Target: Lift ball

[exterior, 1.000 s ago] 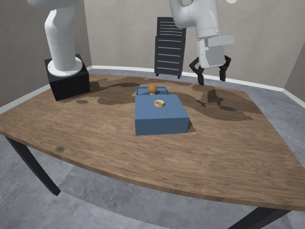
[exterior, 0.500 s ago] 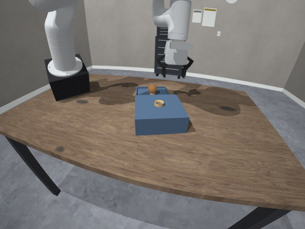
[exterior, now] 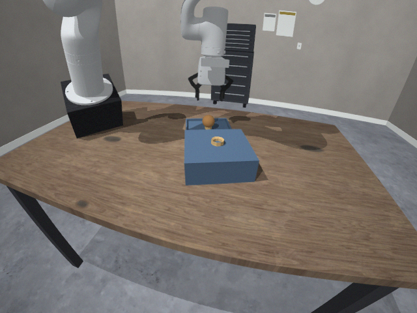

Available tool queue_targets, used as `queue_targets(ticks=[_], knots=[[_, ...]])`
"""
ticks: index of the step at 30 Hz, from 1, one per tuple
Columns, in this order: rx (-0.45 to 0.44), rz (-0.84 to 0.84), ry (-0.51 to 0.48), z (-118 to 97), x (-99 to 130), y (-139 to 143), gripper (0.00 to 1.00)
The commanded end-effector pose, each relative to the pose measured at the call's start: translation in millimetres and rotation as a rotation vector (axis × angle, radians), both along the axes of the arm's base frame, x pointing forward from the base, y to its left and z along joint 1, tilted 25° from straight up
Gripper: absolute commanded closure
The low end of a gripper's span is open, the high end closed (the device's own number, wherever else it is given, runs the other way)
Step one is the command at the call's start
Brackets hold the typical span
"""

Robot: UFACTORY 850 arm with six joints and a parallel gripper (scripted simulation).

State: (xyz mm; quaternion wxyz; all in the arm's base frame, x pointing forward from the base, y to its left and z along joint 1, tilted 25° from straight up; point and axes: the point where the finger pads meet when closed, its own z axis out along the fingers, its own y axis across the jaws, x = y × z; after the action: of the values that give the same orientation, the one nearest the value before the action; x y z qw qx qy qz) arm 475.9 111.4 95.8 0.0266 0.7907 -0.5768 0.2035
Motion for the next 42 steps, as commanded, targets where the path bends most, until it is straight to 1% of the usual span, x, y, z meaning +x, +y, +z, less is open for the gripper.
queue_targets(ticks=[1, 11, 14, 16, 19, 21, 25, 28, 30, 42], knots=[[-0.002, 0.003, -0.04, -1.7, -2.6, 3.0, 0.0], [-0.002, 0.003, -0.04, -1.8, -2.6, 2.9, 0.0], [-0.002, 0.003, -0.04, -7.0, -0.1, 1.5, 0.0], [-0.003, 0.004, -0.041, -16.6, 4.2, -1.2, 0.0], [-0.001, 0.005, -0.041, -39.1, 12.6, -6.9, 0.0], [-0.001, 0.005, -0.041, -39.1, 12.6, -6.9, 0.0], [-0.001, 0.006, -0.04, -74.2, 25.4, -17.4, 0.0], [0.0, 0.006, -0.04, -90.1, 30.4, -22.1, 0.0], [0.001, 0.006, -0.04, -93.2, 31.3, -22.9, 0.0], [0.001, 0.006, -0.04, -93.4, 31.3, -23.0, 0.0]])
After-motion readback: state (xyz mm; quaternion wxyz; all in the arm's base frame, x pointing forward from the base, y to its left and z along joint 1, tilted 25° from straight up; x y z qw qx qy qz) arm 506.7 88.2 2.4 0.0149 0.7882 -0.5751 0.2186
